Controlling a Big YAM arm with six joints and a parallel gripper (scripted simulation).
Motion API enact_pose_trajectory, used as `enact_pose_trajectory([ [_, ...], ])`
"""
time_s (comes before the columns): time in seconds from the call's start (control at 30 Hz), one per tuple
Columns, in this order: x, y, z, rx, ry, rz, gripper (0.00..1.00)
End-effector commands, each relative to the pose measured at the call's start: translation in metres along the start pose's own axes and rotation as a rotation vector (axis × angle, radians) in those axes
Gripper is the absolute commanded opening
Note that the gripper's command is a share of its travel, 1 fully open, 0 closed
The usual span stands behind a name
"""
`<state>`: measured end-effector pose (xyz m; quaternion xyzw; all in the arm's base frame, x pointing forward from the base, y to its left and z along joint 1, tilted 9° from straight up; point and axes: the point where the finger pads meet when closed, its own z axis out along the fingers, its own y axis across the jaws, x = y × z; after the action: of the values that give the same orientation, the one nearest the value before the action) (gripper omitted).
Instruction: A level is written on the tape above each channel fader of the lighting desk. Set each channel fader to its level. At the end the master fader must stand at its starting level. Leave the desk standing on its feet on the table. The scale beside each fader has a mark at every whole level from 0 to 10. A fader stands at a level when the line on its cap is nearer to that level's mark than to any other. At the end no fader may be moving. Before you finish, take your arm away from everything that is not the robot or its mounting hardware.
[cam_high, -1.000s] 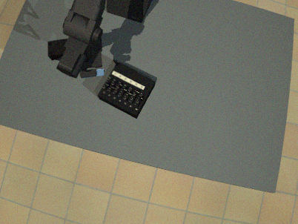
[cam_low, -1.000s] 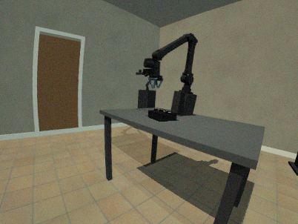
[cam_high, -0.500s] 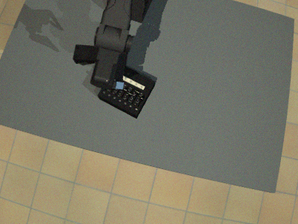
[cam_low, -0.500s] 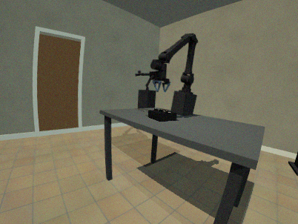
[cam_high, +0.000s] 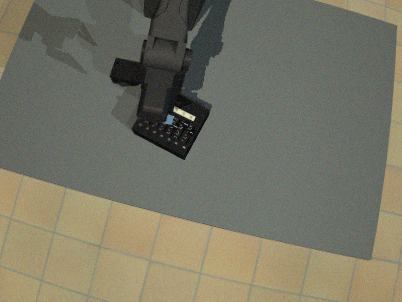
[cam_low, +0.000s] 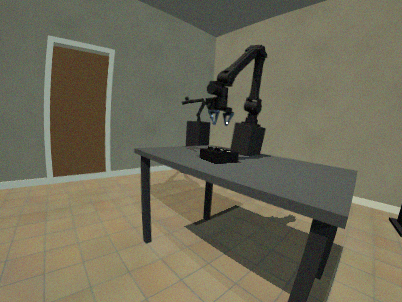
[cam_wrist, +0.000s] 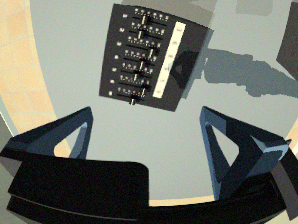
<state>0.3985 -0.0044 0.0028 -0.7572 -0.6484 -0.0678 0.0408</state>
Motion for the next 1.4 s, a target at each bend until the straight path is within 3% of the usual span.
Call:
enact_pose_trajectory([
  [0.0, 0.002, 0.000, 0.001, -0.008, -0.002, 0.011, 1.00],
  [0.7, 0.000, -0.003, -0.002, 0.007, -0.007, -0.090, 1.00],
  [1.13, 0.002, 0.023, -0.028, -0.048, -0.024, -0.526, 1.00],
  [1.37, -0.004, 0.024, -0.033, -0.011, -0.042, -0.881, 1.00],
])
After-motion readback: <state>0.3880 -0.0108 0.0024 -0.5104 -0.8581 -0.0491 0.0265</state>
